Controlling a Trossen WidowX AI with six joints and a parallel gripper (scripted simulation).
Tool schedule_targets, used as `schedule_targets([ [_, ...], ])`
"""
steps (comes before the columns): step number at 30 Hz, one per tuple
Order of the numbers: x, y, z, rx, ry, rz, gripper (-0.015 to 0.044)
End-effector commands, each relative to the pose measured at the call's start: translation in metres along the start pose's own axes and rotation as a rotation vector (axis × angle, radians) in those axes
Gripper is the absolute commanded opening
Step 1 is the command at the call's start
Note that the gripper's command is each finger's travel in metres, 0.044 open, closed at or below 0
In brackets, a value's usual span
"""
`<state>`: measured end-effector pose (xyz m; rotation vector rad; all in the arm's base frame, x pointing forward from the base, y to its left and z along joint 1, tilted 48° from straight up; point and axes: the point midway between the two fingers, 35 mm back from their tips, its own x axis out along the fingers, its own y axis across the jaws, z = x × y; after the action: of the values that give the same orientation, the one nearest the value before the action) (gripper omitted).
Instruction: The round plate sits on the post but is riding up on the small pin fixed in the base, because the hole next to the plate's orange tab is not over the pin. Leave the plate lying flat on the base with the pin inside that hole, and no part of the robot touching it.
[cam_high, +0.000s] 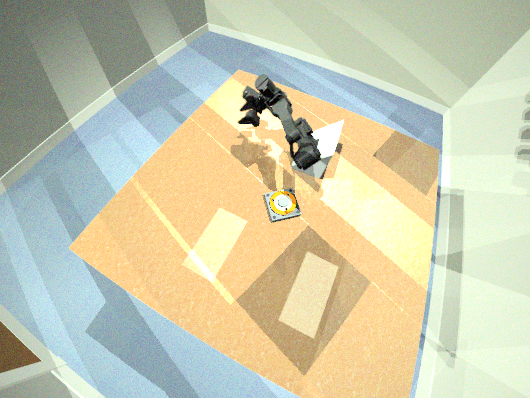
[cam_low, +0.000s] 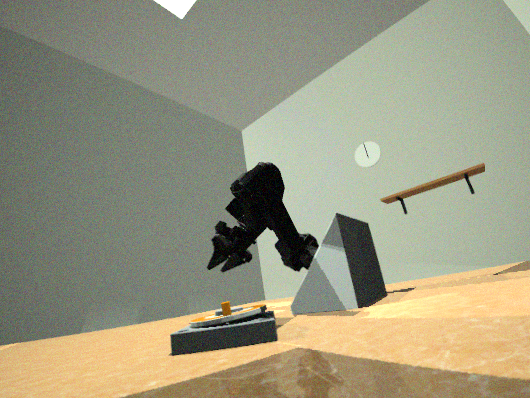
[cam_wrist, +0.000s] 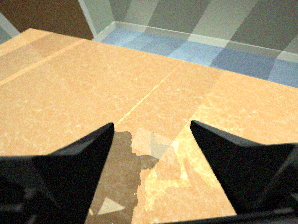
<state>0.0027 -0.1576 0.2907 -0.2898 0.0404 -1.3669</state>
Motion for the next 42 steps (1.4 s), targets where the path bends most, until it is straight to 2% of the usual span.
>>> schedule_targets([
  [1,0.0,0.0,0.001,0.008,-0.002,0.002,0.0374],
  [9,0.022,-0.006,0.027,0.295,-0.045,0.103,0.0164],
  [15,0.049,-0.004,0.034,0.511,0.008,0.182,0.0006],
  [27,0.1,0.035,0.03,0.769,0.237,0.322,0.0],
  [32,0.123,0.076,0.021,0.828,0.42,0.391,0.0],
  [35,0.127,0.092,0.018,0.825,0.475,0.417,0.0],
  [40,0.131,0.151,0.006,0.772,0.661,0.502,0.0],
  [42,0.131,0.159,0.006,0.74,0.658,0.529,0.0],
])
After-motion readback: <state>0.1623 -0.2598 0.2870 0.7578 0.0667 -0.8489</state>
